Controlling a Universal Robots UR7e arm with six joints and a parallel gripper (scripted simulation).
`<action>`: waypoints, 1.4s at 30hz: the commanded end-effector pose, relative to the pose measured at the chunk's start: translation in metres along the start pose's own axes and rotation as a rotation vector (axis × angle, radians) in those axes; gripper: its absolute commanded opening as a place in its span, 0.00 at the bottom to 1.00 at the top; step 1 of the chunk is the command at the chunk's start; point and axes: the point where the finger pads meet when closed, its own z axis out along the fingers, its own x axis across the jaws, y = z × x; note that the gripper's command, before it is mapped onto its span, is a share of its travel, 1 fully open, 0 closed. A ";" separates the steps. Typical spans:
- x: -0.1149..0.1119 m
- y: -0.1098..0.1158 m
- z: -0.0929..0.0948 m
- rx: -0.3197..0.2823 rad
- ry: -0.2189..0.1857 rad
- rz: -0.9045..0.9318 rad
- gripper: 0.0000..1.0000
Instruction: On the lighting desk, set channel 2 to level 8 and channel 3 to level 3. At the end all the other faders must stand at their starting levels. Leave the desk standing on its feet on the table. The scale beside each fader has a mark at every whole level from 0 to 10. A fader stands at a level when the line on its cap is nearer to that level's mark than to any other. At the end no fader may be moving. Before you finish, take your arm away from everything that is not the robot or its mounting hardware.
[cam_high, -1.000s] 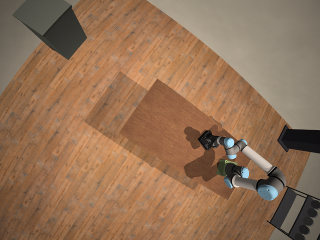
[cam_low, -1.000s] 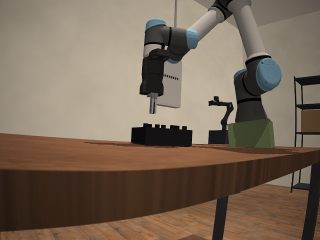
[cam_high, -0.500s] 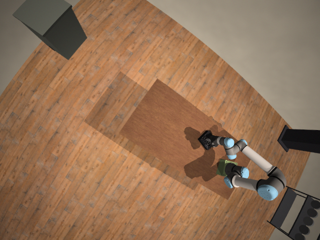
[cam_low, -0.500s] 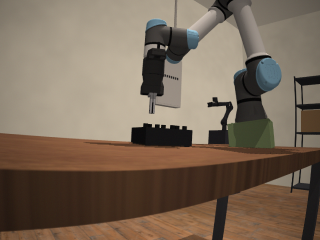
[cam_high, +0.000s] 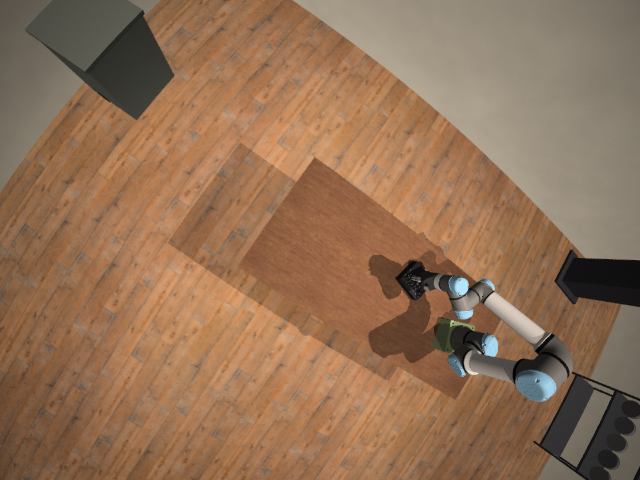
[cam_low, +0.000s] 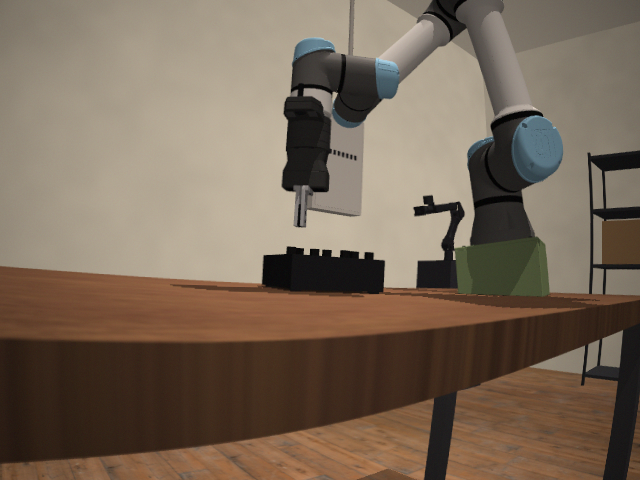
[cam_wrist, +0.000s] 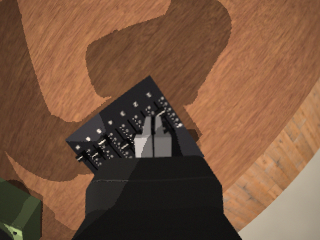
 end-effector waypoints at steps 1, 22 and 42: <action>0.003 0.000 0.000 -0.005 0.003 0.205 0.00; 0.012 0.009 0.001 -0.004 0.005 1.006 0.00; 0.009 0.025 0.001 -0.002 0.007 1.685 0.00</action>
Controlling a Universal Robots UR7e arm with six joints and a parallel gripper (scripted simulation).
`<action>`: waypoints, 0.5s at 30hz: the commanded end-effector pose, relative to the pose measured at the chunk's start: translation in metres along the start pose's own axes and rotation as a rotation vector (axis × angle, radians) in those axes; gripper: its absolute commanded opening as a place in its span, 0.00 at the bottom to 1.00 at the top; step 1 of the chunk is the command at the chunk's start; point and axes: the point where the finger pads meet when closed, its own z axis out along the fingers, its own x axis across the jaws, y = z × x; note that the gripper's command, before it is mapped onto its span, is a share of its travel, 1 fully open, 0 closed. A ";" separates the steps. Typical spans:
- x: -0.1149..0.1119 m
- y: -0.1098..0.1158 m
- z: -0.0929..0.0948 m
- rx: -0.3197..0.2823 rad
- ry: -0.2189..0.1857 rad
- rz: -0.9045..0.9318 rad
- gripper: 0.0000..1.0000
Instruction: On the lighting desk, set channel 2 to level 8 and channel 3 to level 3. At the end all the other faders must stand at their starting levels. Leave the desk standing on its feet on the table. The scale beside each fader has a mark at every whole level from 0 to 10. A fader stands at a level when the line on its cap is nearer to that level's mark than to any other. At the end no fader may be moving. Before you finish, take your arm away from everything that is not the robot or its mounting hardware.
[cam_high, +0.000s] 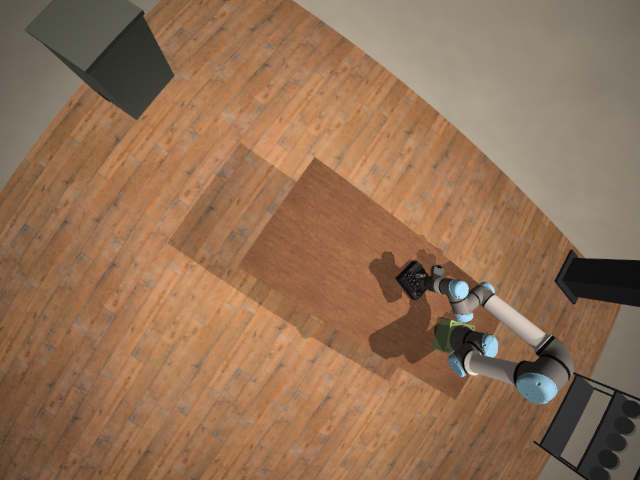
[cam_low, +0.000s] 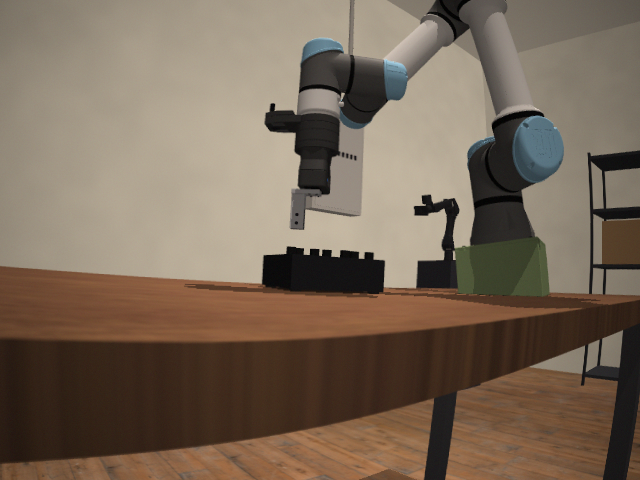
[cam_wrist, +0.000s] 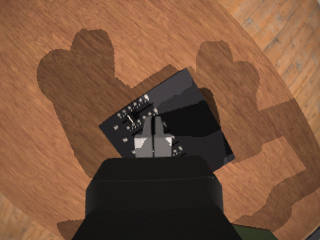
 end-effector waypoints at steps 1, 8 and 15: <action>0.003 0.001 0.000 0.004 0.013 0.184 0.00; 0.009 0.005 0.000 0.006 0.013 0.435 0.00; 0.013 0.009 0.000 0.007 0.013 0.617 0.00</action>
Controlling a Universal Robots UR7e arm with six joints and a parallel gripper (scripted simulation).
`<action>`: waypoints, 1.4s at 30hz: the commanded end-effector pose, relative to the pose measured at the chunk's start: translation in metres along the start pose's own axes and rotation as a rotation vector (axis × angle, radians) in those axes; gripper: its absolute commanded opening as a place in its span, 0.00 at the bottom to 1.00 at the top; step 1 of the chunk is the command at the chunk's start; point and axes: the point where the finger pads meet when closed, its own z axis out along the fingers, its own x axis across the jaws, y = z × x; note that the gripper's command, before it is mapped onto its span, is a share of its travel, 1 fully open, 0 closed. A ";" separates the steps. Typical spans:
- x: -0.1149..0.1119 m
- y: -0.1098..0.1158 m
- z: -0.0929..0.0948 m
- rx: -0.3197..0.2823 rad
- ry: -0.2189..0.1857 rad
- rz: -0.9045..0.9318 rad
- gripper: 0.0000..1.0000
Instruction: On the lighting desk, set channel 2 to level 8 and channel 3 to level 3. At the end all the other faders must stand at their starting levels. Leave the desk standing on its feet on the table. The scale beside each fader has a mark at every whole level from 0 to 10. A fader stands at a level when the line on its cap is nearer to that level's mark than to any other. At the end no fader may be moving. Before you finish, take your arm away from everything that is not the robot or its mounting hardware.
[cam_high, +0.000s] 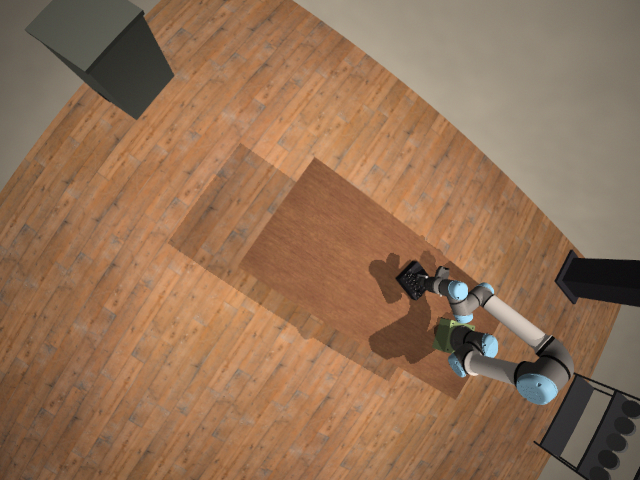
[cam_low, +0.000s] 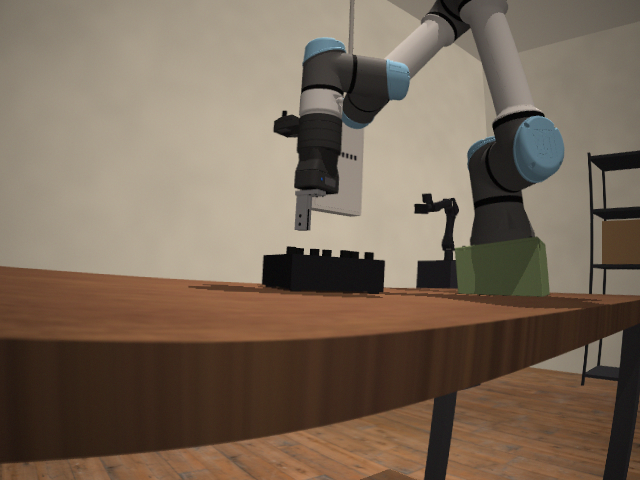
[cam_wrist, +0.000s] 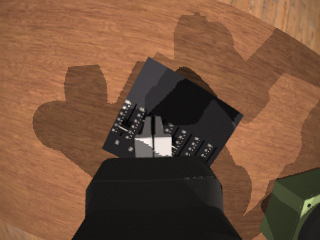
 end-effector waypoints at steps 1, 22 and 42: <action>0.003 0.001 0.000 0.007 0.007 0.128 0.00; 0.012 0.006 0.000 0.008 0.005 0.472 0.00; 0.013 0.007 0.000 0.008 0.005 0.525 0.00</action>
